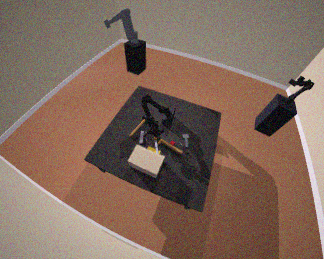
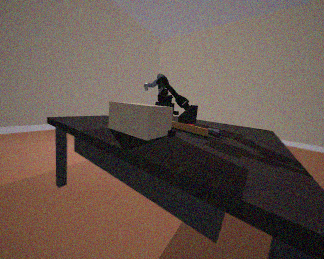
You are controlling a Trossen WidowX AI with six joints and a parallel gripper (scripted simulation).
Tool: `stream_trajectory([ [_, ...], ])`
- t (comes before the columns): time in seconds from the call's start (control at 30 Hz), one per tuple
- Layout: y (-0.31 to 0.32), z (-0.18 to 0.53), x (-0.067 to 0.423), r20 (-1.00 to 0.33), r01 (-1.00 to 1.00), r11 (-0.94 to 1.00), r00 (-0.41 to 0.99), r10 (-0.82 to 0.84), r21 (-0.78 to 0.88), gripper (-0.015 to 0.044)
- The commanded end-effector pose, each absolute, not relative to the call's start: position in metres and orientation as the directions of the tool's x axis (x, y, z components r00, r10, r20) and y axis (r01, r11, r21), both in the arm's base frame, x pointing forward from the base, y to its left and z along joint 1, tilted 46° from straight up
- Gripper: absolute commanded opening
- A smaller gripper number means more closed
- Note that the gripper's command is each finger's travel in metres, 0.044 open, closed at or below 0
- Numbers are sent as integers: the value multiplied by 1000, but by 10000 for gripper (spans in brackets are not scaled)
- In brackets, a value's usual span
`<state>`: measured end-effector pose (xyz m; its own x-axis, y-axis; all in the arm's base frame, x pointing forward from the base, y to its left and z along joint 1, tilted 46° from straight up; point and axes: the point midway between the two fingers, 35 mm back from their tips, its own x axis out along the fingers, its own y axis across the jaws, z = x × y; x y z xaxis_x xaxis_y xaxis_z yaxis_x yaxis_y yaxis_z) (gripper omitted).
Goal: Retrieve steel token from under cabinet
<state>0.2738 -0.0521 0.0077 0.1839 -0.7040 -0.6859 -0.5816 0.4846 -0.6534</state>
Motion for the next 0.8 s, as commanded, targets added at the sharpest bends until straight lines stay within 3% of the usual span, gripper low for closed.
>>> stream_trajectory([
  [0.0,-46,3,275,-689,-590,481,186,-700,-648,0],
  [0.77,-29,-15,275,-690,-590,482,186,-700,-648,0],
])
